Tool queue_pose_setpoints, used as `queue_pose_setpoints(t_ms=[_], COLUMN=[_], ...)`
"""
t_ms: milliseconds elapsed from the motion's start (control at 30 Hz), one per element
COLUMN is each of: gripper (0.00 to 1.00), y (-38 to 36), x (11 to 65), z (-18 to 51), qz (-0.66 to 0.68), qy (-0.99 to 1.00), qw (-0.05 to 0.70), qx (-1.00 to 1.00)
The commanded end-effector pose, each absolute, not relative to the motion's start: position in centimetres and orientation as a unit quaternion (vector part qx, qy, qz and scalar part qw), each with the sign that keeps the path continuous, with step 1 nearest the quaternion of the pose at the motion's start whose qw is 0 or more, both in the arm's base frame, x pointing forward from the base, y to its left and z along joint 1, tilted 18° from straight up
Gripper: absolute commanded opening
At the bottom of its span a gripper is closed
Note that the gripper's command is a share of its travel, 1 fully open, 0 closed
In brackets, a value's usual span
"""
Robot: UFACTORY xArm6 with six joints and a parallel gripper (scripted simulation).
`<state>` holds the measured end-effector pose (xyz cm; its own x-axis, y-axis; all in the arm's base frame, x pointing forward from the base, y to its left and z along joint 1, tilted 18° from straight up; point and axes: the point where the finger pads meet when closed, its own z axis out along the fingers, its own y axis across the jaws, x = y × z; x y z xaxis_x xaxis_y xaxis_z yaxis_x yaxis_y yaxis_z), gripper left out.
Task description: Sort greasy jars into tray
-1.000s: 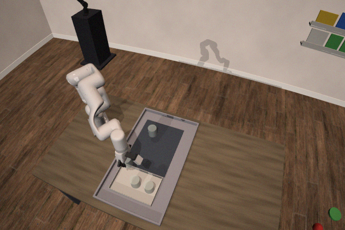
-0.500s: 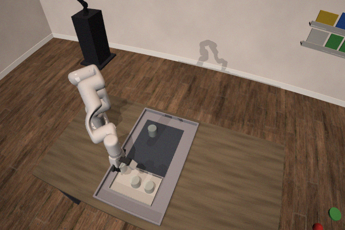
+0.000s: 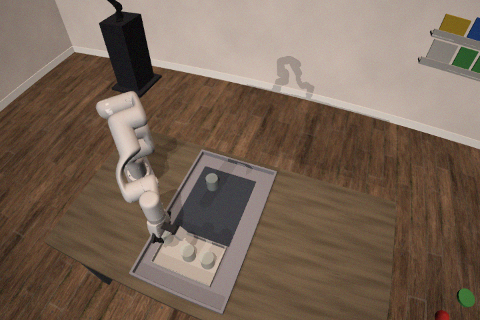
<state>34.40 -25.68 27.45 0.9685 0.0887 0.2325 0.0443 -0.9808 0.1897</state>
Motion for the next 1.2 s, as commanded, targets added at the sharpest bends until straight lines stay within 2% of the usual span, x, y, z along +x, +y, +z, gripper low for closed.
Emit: queue_pose_setpoints(t_ms=[0, 1167], gripper=[0.0, 0.0], y=[-25.9, -27.3], x=[34.7, 36.7], z=[26.7, 18.9], qz=[0.122, 0.122], qy=[0.034, 0.034], qw=[0.093, 0.093], qx=[0.988, 0.988])
